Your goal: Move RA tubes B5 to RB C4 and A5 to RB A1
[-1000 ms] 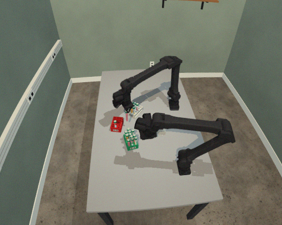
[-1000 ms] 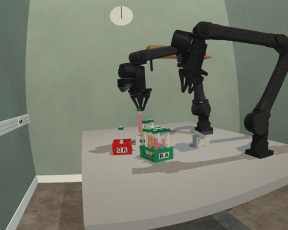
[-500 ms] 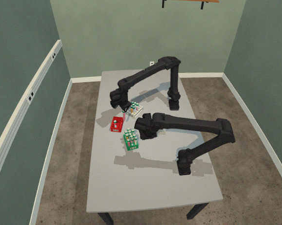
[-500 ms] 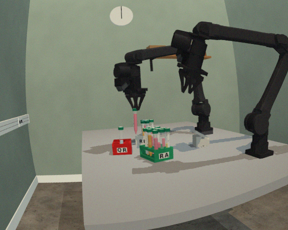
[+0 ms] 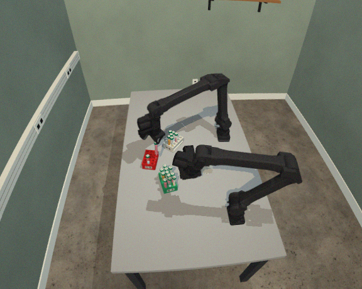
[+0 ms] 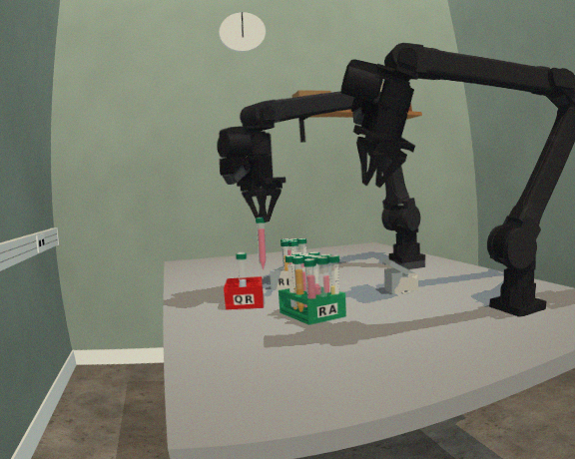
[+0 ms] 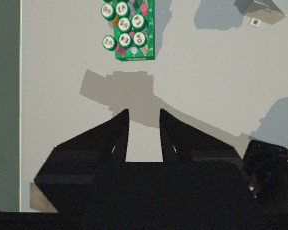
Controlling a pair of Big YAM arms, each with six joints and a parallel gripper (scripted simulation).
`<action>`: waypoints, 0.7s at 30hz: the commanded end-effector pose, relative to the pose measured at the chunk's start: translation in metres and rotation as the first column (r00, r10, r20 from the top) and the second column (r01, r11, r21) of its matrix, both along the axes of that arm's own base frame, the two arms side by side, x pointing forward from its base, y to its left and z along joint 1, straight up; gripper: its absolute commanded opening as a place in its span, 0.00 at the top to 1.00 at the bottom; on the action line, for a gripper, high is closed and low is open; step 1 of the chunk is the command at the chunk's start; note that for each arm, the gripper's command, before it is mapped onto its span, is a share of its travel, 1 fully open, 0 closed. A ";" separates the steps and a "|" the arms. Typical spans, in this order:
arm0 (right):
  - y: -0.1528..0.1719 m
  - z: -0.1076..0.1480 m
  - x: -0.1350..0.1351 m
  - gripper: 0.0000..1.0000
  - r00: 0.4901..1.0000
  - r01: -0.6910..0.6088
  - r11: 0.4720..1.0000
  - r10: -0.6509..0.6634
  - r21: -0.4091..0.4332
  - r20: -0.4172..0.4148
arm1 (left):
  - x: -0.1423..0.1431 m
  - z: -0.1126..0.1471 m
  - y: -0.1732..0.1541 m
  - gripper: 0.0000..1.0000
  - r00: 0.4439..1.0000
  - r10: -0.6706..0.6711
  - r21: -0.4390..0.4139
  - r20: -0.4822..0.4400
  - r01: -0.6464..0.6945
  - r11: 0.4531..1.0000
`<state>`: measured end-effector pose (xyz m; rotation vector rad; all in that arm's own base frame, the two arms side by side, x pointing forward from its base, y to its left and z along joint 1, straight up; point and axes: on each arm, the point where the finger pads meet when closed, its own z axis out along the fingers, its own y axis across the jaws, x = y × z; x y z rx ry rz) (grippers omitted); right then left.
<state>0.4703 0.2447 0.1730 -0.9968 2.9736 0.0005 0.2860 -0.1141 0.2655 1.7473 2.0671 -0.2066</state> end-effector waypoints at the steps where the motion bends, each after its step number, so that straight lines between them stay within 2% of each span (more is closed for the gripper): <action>1: -0.001 0.014 0.024 1.00 1.000 0.001 1.000 -0.002 0.014 0.026 | 0.007 0.016 -0.001 0.70 0.999 0.000 -0.008 0.037 0.000 1.000; 21: -0.006 0.013 0.052 1.00 1.000 0.001 1.000 -0.002 0.013 0.027 | 0.007 0.016 -0.001 0.70 0.999 0.000 -0.008 0.037 0.000 1.000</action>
